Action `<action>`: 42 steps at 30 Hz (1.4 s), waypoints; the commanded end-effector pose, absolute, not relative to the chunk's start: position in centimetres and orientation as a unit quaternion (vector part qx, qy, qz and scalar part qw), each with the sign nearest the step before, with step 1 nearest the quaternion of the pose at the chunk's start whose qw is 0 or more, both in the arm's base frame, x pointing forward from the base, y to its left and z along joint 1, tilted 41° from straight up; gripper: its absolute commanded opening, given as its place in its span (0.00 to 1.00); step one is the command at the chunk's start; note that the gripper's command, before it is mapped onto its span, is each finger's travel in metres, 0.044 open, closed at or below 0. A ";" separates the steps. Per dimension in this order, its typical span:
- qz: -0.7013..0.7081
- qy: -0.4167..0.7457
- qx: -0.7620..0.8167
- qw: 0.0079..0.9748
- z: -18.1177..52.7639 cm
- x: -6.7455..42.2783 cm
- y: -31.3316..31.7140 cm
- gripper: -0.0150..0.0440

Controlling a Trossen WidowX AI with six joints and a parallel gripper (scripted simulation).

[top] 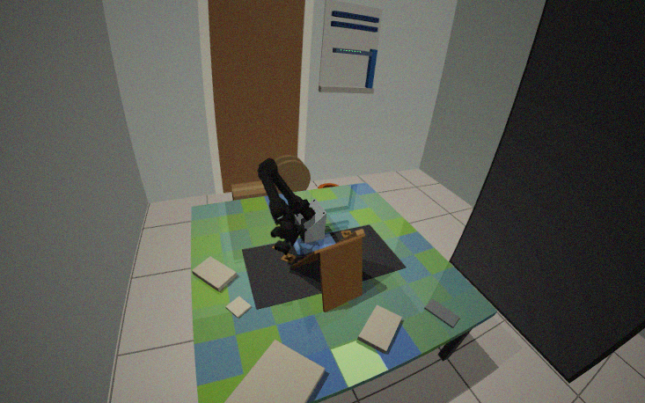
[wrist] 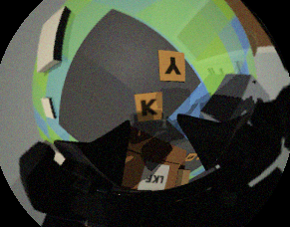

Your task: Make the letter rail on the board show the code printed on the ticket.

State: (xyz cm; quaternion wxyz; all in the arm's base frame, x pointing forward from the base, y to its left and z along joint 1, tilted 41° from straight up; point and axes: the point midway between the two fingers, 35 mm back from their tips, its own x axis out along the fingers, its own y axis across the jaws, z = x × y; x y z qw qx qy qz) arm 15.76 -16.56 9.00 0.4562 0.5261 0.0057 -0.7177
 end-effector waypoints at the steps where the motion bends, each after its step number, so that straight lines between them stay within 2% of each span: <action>1: -0.721 -0.002 0.526 0.451 8.9 15.6 -16.7 0.83; 11: -0.721 -0.002 0.526 0.452 6.5 15.4 -18.9 0.83; 42: -0.721 -0.002 0.526 0.452 5.0 15.4 -20.2 0.83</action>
